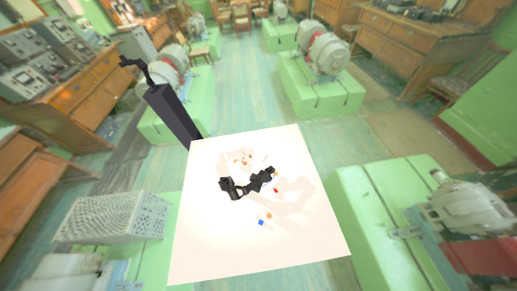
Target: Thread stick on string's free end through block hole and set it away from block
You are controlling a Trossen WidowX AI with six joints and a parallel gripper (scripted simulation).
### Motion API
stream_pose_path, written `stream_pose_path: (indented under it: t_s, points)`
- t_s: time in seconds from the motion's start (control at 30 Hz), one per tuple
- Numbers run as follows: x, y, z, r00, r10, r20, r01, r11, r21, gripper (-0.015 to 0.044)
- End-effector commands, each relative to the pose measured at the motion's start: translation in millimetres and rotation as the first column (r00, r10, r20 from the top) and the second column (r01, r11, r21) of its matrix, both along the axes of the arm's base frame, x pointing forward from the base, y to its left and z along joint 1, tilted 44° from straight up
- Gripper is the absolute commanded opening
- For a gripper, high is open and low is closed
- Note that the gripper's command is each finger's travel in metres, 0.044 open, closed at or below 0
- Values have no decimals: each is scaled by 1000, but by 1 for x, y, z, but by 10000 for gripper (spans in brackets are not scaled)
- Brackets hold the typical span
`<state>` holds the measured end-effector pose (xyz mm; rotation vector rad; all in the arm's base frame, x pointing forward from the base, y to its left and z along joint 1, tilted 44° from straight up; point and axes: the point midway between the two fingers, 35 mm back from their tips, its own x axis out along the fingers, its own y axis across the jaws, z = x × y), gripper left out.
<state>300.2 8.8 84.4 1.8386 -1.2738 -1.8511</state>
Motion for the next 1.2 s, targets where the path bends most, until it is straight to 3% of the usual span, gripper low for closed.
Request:
stream_pose_path:
  t_s: [0.0, 0.43, 0.67, 0.97, 1.17]
  points:
    - [0, 3, 0, 987, 104, -122, -101, 994, 35, 0]
    - [2, 10, 2, 831, 388, -399, -343, 922, 181, 0]
    - [2, 10, 2, 835, 384, -395, -340, 923, 180, 0]
    - [15, 1, 12, 967, 163, -195, -135, 980, 147, 0]
    - [16, 0, 13, 973, 143, -179, -118, 982, 147, 0]
